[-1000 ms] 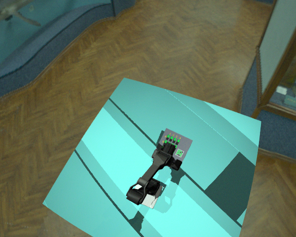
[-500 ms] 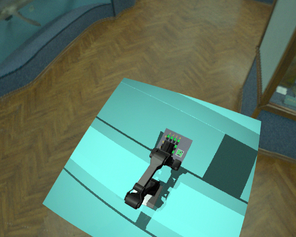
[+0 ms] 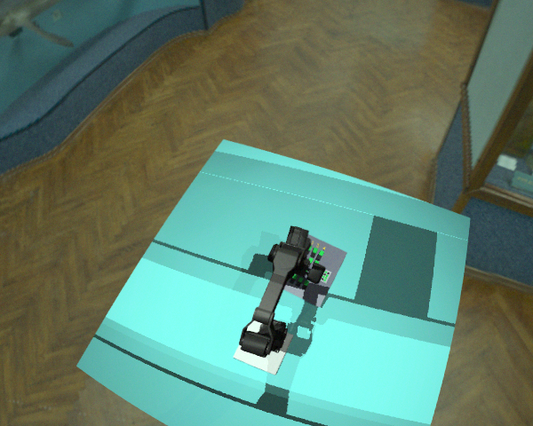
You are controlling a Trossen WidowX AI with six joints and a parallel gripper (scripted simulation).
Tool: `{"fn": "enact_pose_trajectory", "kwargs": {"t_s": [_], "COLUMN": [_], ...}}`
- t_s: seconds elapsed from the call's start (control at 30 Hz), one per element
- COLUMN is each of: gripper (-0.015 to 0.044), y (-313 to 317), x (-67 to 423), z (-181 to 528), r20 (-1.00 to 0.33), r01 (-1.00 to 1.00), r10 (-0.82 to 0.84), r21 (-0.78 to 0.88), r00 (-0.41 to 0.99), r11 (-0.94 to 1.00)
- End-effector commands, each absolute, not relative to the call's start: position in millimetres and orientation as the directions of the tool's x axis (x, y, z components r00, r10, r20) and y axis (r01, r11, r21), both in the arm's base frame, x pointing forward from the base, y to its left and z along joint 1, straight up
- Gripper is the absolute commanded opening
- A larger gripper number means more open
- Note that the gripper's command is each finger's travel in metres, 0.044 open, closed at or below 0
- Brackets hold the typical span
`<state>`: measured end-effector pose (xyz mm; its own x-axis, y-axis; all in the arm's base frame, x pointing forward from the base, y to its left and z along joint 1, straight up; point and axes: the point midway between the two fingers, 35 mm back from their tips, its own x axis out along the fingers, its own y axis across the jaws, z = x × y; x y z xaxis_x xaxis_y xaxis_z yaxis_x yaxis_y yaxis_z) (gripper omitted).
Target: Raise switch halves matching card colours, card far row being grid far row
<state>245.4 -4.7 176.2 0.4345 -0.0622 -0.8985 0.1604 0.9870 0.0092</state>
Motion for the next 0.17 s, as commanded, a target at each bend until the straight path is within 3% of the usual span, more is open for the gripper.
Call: {"fn": "enact_pose_trajectory", "kwargs": {"t_s": [0.0, 0.13], "gripper": [0.0000, 0.0000], "y": [-3.9, -3.9], "x": [248.7, 248.7], "z": [179.0, 179.0], "r20": [-0.897, -0.897], "r01": [0.167, 0.167], "r10": [-0.066, -0.066], "r21": [0.009, 0.009], "r00": [0.437, 0.437], "r11": [0.986, 0.986]}}
